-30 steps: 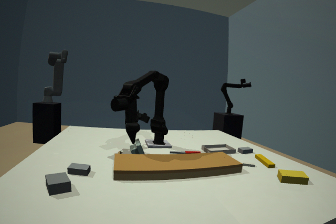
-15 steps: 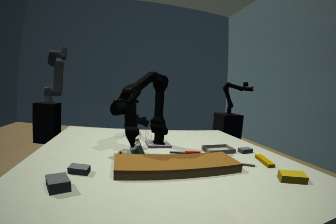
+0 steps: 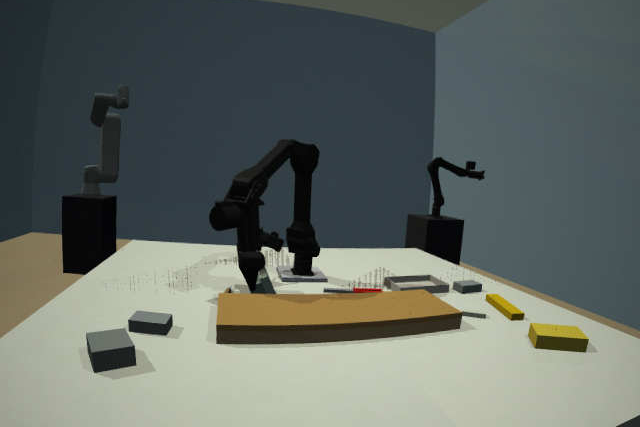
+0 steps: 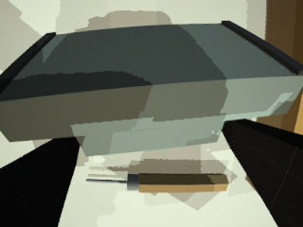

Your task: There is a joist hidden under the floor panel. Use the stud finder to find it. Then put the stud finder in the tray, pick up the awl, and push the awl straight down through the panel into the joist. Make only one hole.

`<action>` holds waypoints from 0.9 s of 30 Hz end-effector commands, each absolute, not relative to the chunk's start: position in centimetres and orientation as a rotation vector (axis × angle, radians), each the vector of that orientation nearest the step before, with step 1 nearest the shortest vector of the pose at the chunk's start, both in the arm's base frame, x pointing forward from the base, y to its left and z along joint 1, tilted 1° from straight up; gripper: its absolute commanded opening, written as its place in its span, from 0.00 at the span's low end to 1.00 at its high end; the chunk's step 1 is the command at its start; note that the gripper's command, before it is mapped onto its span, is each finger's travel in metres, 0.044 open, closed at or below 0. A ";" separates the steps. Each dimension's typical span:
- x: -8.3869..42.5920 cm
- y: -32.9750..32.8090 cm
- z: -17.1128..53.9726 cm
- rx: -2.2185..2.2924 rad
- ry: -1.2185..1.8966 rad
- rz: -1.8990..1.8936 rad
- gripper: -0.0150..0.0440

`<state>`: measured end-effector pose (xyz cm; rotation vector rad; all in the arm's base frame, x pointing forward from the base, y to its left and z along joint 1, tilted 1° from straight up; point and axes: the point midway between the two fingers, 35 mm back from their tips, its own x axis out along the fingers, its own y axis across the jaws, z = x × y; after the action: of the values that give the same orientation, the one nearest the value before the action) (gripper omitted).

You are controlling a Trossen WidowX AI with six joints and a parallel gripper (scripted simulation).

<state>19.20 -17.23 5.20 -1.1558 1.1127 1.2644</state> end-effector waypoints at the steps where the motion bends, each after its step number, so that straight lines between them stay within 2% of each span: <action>1: 19.2 -17.0 4.5 -1.153 1.105 1.270 1.00; 17: 19.1 -17.0 4.5 -1.153 1.105 1.270 0.83; 27: 19.2 -17.1 5.7 -1.153 1.105 1.270 0.39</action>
<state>19.06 -17.04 5.05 -1.1462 1.1106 1.2728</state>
